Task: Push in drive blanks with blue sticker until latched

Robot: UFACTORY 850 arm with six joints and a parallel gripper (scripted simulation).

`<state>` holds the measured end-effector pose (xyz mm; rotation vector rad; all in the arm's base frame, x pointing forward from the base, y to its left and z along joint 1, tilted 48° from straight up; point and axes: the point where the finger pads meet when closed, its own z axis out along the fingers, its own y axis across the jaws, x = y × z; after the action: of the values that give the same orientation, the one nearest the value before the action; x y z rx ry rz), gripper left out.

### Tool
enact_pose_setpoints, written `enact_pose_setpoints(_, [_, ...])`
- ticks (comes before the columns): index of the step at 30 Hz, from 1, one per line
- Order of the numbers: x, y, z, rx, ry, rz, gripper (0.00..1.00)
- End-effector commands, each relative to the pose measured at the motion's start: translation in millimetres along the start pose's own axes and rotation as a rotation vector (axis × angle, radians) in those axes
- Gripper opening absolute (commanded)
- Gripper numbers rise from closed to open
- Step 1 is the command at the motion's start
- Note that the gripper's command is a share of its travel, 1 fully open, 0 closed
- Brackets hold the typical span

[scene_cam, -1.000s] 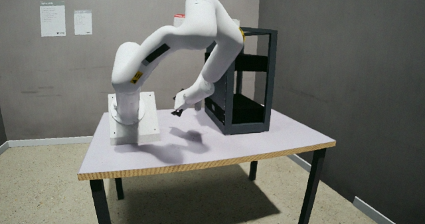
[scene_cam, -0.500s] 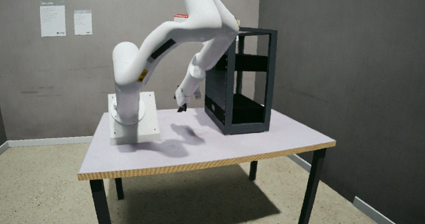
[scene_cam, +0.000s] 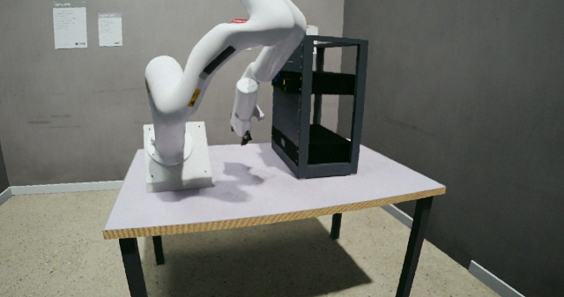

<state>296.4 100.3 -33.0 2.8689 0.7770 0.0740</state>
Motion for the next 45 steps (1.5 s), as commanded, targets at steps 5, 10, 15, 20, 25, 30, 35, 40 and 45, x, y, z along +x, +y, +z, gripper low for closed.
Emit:
enact_pose_setpoints(5, [14, -8, 1, -0.167, 0.052, -0.176, 1.0])
enact_pose_setpoints(10, [18, -10, -1, -0.214, 0.074, -0.232, 1.0])
enact_pose_setpoints(15, [25, -15, -6, -0.311, 0.118, -0.344, 1.0])
enact_pose_setpoints(20, [32, -19, -13, -0.411, 0.157, -0.454, 1.0])
enact_pose_setpoints(25, [38, -24, -23, -0.513, 0.194, -0.562, 1.0])
enact_pose_setpoints(30, [42, -27, -32, -0.591, 0.219, -0.64, 1.0])
enact_pose_setpoints(35, [46, -33, -45, -0.695, 0.25, -0.74, 1.0])
enact_pose_setpoints(40, [50, -40, -60, -0.799, 0.277, -0.833, 1.0])
enact_pose_setpoints(45, [52, -45, -71, -0.877, 0.296, -0.898, 1.0])
